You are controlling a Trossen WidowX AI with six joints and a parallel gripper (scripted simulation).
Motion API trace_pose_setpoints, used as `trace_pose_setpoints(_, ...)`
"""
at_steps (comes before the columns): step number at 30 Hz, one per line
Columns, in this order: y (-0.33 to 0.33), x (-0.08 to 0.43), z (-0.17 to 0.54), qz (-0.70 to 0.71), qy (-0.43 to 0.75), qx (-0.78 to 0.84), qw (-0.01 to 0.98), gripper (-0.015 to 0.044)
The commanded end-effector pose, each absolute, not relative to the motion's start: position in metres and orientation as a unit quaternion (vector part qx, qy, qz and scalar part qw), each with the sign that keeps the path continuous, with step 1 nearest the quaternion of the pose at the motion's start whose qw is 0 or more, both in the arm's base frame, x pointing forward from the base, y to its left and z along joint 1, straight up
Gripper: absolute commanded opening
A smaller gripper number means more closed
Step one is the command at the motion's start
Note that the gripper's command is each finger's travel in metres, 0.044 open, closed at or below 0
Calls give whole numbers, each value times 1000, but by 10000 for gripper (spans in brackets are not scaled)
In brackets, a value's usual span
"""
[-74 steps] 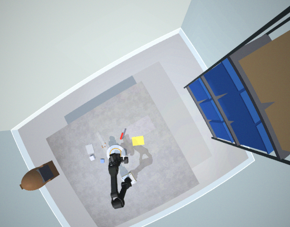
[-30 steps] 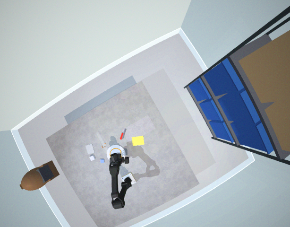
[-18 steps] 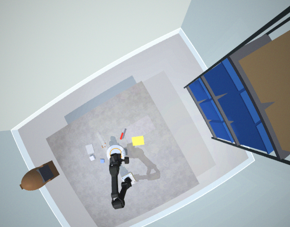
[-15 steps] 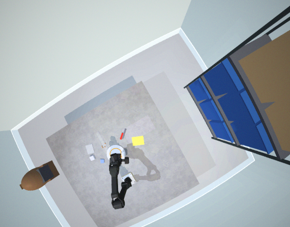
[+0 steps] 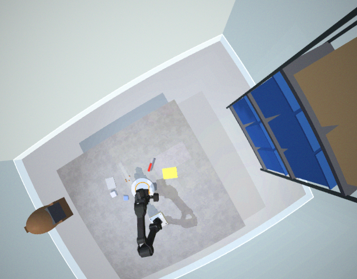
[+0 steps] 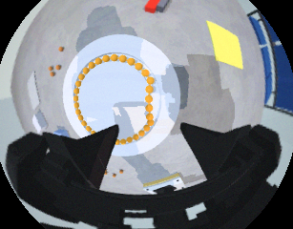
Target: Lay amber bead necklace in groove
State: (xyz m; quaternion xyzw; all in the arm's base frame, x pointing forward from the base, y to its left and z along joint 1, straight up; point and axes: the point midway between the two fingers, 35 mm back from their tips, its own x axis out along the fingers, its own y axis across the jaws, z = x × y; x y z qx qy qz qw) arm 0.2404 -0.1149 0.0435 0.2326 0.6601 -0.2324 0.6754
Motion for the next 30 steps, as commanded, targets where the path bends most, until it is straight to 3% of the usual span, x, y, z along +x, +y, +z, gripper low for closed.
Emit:
trace_pose_setpoints(1, -116, 241, 45, -233, 660, 229, 676, 414)
trace_pose_setpoints(12, -122, 251, 73, -193, 672, 189, 689, 125)
trace_pose_setpoints(30, -122, 252, 52, -194, 671, 190, 690, 120)
